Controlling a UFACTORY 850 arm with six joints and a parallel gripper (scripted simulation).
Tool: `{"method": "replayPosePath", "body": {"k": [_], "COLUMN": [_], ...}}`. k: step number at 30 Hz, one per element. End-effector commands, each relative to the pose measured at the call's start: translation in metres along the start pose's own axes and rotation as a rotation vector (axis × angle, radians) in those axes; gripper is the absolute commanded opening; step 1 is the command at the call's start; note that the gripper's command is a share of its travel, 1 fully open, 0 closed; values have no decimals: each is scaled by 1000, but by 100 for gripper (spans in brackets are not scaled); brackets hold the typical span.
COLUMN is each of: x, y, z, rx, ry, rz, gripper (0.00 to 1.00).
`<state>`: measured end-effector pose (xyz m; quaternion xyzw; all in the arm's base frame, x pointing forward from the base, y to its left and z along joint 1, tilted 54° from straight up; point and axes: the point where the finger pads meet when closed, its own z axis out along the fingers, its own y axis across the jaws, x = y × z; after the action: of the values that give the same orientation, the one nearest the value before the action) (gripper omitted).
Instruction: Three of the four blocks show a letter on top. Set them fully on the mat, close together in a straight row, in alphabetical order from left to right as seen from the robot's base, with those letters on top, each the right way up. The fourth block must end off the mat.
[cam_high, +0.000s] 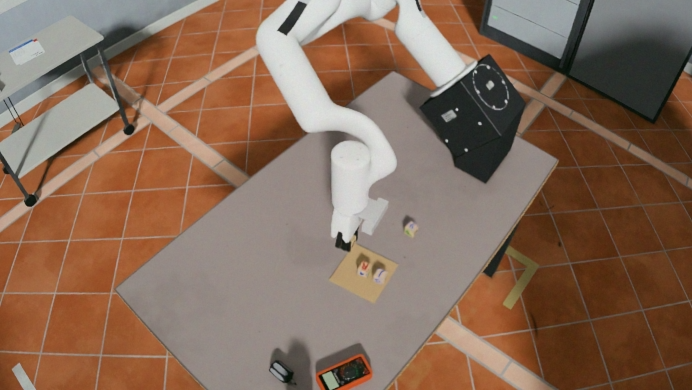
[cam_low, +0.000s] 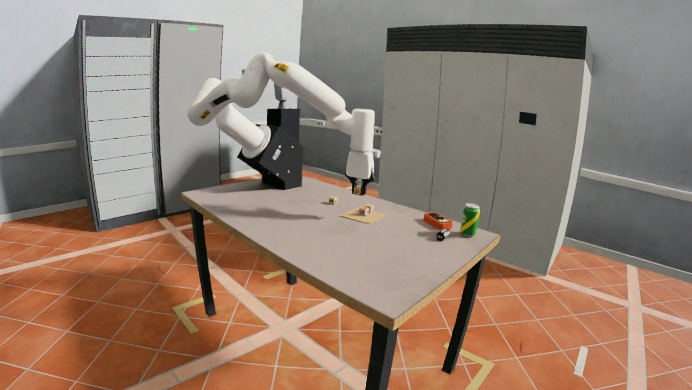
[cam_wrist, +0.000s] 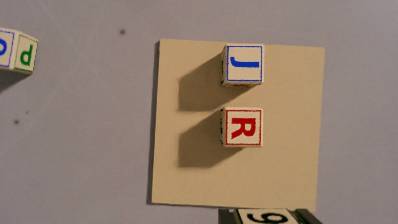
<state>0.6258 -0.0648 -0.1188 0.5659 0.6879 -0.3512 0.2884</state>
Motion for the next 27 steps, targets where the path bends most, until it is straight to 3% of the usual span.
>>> {"method": "replayPosePath", "body": {"k": [1, 17, 22, 27], "x": [3, 3, 3, 3], "y": [1, 1, 1, 1], "z": [-1, 1, 12, 32], "rx": [-3, -3, -3, -3], "ry": [-2, -2, -2, -3], "rz": [19, 20, 20, 20], "gripper": [28, 28, 28, 28]}}
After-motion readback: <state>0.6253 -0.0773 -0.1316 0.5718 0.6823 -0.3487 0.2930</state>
